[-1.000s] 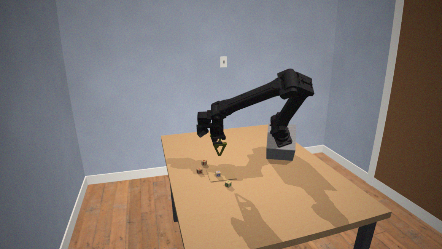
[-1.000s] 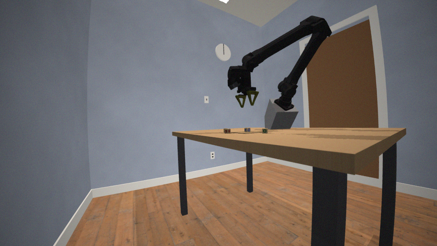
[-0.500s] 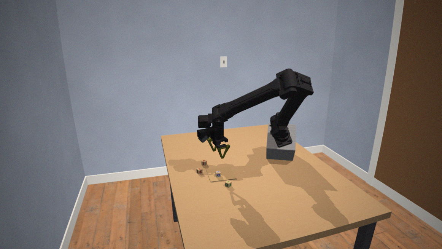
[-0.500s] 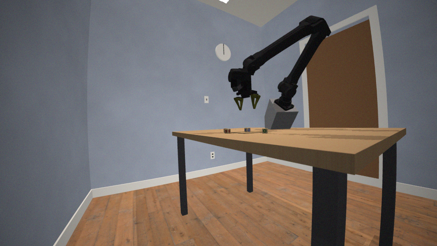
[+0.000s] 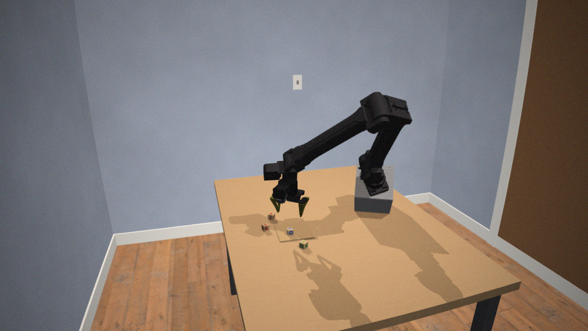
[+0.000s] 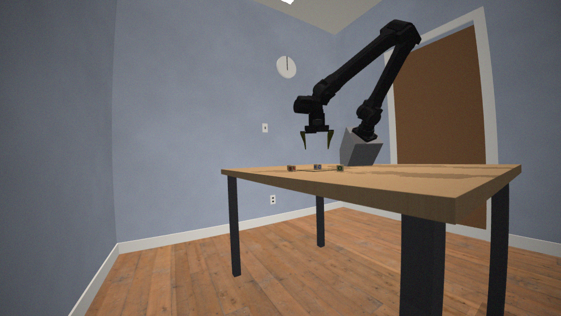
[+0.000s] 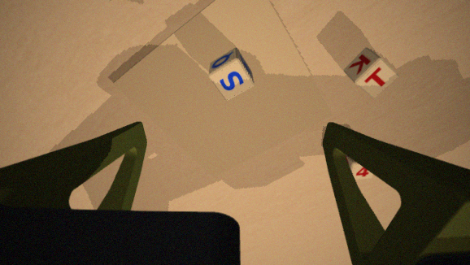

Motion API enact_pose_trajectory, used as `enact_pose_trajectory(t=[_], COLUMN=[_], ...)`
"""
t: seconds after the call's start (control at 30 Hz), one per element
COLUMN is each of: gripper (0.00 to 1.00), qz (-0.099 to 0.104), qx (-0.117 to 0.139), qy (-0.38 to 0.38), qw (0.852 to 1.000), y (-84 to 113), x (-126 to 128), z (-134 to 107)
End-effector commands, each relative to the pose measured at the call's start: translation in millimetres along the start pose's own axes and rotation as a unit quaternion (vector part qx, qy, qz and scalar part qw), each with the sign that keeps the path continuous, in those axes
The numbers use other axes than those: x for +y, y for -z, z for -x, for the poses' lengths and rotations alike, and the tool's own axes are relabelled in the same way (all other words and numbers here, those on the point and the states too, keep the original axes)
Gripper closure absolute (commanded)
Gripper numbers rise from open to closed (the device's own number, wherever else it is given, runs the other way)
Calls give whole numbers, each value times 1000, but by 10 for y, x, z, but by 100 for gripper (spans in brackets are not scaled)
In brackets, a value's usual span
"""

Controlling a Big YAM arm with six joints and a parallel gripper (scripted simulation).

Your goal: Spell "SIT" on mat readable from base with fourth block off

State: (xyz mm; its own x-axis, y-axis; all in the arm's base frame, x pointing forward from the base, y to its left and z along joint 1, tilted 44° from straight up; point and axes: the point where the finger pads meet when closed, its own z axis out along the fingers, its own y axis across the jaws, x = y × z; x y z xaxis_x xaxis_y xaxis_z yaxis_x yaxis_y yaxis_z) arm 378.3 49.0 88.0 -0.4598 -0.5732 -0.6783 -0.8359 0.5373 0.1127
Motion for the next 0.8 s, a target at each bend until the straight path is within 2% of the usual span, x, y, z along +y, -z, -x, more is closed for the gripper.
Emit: enact_pose_trajectory(t=[0.0,0.1,0.13,0.2,0.77], gripper=[0,0,42,42,42], qz=[0,-2,-2,-2,-9], qx=[-8,-9,-10,-12,-13], qy=[140,212,235,274,282], qw=[990,977,972,962,959], y=[-30,28,32,33,67], x=[-60,-102,-111,-113,-124], z=[105,35,44,47,88])
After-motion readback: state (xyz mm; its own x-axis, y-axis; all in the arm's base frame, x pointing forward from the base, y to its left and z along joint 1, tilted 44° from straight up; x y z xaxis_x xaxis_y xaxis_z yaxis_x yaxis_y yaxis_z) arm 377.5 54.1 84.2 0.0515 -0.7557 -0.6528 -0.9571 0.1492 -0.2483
